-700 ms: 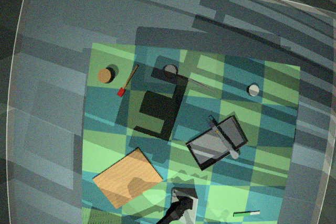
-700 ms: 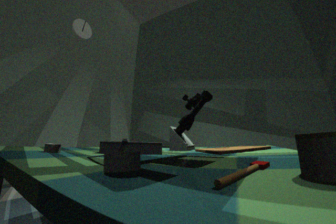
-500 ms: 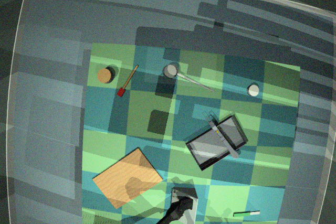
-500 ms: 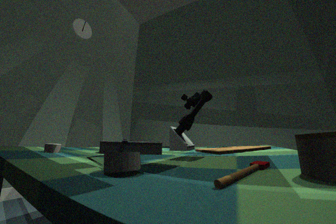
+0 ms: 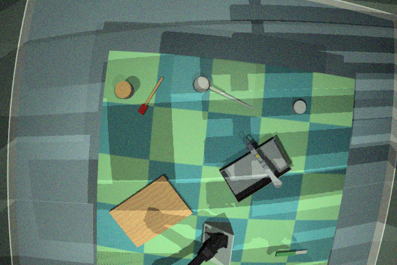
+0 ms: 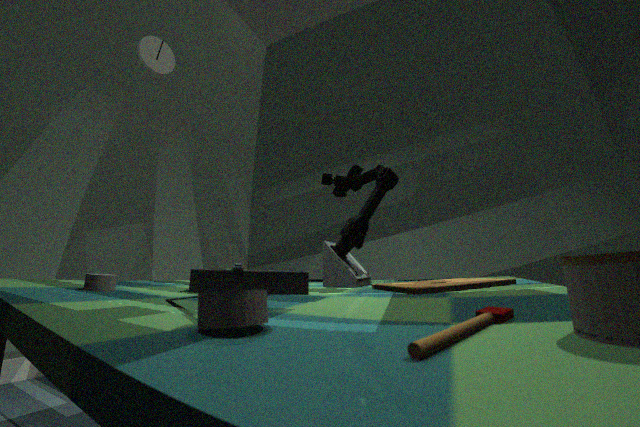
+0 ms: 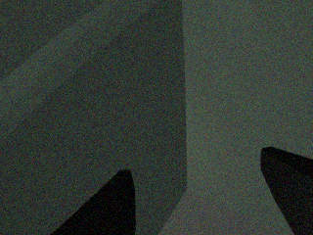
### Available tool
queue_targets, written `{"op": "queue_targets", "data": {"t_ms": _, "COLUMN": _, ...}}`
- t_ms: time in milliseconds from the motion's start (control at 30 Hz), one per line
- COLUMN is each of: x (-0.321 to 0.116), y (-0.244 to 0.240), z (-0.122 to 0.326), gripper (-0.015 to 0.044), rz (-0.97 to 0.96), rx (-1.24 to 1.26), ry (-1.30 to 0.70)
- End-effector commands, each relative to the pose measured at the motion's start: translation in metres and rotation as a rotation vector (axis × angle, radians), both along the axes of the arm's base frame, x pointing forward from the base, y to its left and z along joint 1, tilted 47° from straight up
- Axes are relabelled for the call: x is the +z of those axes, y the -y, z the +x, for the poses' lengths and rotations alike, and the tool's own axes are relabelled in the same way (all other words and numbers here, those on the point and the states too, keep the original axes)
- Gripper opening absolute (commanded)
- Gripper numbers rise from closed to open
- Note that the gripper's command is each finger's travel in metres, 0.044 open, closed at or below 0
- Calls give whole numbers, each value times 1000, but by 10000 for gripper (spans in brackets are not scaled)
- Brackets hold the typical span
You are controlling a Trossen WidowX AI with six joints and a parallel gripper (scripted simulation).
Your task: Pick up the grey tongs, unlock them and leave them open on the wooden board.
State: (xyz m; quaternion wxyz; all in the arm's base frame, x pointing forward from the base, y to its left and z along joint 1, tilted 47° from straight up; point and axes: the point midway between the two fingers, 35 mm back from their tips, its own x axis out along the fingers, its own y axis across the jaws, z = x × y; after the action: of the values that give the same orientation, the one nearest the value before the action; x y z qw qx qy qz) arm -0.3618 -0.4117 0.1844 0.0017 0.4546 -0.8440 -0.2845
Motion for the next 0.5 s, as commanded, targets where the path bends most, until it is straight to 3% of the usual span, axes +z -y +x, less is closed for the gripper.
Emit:
{"op": "queue_targets", "data": {"t_ms": 0, "x": -22, "y": 30, "z": 46, "gripper": 260, "rz": 137, "rx": 167, "ry": -90}}
{"op": "queue_targets", "data": {"t_ms": 467, "x": -71, "y": 82, "z": 187, "gripper": 260, "rz": 377, "rx": 599, "ry": -306}}
